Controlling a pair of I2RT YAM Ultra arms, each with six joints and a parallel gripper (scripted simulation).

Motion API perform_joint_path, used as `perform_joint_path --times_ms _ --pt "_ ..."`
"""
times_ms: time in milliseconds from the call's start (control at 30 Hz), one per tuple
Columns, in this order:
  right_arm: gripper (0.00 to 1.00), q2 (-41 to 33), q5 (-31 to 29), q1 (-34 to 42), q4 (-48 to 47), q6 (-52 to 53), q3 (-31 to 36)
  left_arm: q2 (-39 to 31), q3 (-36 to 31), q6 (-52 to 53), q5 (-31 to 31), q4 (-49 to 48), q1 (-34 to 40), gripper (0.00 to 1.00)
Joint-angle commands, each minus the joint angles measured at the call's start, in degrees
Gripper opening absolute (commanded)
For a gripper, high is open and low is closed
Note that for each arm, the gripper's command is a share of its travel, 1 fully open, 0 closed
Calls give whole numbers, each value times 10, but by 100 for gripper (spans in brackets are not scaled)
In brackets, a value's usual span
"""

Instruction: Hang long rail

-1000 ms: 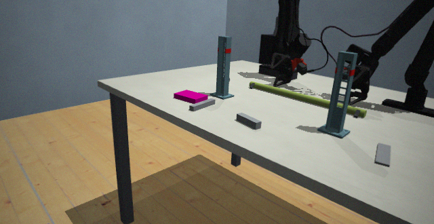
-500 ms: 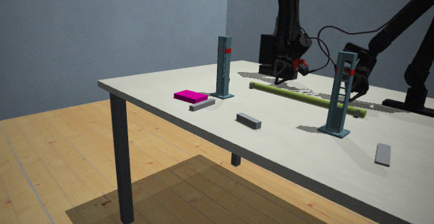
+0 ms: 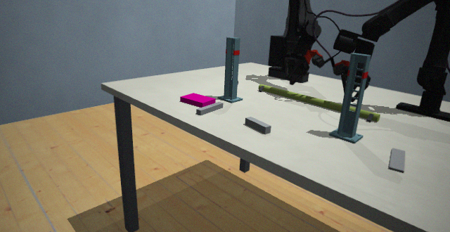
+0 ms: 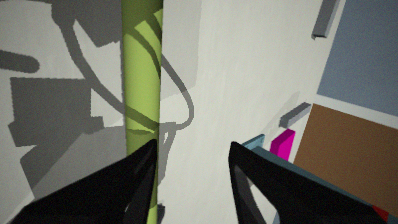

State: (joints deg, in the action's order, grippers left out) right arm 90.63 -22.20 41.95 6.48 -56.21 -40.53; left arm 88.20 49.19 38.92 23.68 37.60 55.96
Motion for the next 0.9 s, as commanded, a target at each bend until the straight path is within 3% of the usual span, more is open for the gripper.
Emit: perform_joint_path --times_ms 0,467,633,867 --pt "48 24 72 -29 137 -12 -75 26 62 43 -97 85 -42 48" --pt "48 140 210 -134 433 -77 -288 128 210 154 -261 233 -191 48" --pt "48 193 245 -178 505 -100 -351 161 234 176 -278 255 -229 48" --pt "48 231 253 -205 533 -112 -377 163 240 172 -271 250 -230 48"
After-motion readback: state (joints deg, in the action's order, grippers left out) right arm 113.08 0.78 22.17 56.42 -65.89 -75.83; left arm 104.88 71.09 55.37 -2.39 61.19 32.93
